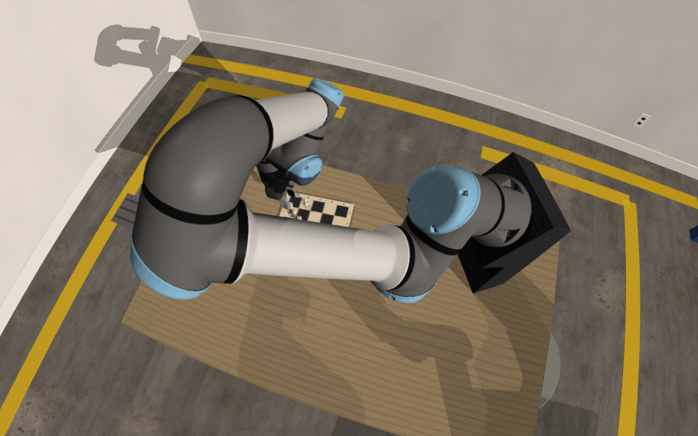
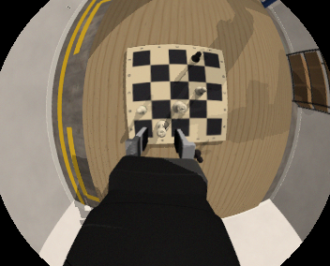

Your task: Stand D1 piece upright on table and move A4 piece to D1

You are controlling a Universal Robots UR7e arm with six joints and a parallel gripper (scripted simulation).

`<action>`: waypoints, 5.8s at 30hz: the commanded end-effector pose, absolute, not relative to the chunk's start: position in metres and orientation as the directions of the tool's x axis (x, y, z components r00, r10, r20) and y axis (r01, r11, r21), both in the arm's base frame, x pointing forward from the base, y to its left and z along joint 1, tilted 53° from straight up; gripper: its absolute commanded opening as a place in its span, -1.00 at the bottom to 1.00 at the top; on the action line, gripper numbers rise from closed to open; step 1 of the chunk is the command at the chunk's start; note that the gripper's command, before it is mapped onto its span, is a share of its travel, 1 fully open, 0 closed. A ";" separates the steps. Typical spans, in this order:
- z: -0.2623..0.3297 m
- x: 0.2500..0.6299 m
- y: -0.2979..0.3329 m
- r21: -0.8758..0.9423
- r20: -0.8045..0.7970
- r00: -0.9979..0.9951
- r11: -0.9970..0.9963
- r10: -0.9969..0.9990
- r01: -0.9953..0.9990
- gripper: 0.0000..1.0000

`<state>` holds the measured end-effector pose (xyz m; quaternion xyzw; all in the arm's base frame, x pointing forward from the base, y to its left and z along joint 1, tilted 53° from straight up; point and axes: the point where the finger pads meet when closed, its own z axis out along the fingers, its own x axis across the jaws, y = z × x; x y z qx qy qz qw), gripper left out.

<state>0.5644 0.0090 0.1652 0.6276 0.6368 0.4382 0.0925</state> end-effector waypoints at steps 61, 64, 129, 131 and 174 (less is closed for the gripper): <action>0.140 0.593 0.027 0.675 0.432 -0.195 -0.172 0.881 0.717 0.58; 0.140 0.594 0.028 0.675 0.432 -0.195 -0.172 0.881 0.717 0.58; 0.140 0.594 0.028 0.675 0.432 -0.195 -0.172 0.881 0.717 -1.00; 0.140 0.594 0.028 0.675 0.432 -0.195 -0.172 0.881 0.717 -1.00; 0.199 0.528 -0.016 0.675 0.432 -0.195 -0.172 0.881 0.717 -1.00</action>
